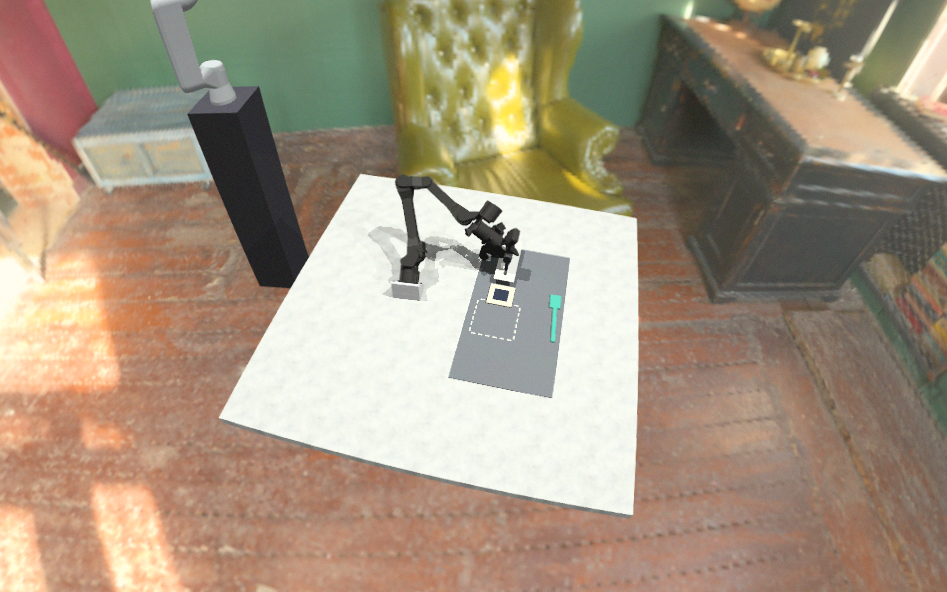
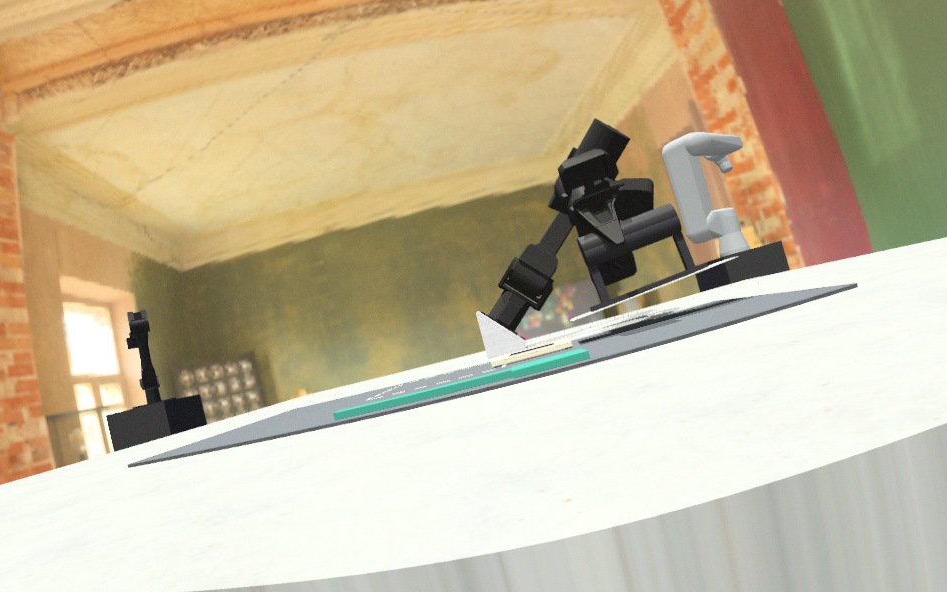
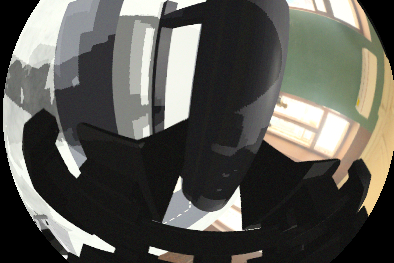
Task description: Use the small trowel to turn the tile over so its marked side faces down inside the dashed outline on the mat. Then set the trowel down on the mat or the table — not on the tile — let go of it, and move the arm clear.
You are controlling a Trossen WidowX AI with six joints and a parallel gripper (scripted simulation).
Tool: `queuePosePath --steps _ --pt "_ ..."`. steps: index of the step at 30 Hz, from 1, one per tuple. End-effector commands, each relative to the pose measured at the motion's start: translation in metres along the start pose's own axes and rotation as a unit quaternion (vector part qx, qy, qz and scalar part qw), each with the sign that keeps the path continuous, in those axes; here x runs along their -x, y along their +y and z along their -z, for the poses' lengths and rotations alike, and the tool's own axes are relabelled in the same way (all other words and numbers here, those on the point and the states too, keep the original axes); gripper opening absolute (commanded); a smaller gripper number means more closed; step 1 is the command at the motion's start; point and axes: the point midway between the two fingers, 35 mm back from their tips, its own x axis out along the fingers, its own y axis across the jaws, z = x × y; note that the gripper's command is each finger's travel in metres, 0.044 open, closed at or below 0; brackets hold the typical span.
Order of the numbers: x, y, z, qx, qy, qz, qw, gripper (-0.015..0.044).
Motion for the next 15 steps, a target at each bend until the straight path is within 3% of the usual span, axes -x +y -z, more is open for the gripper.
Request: queuePosePath --steps 1,15 --pt "-0.003 0.002 0.0 -0.001 0.001 0.007 1.0 0.0" --pt "-0.016 0.021 -0.002 -0.002 0.0 0.008 1.0 0.0"
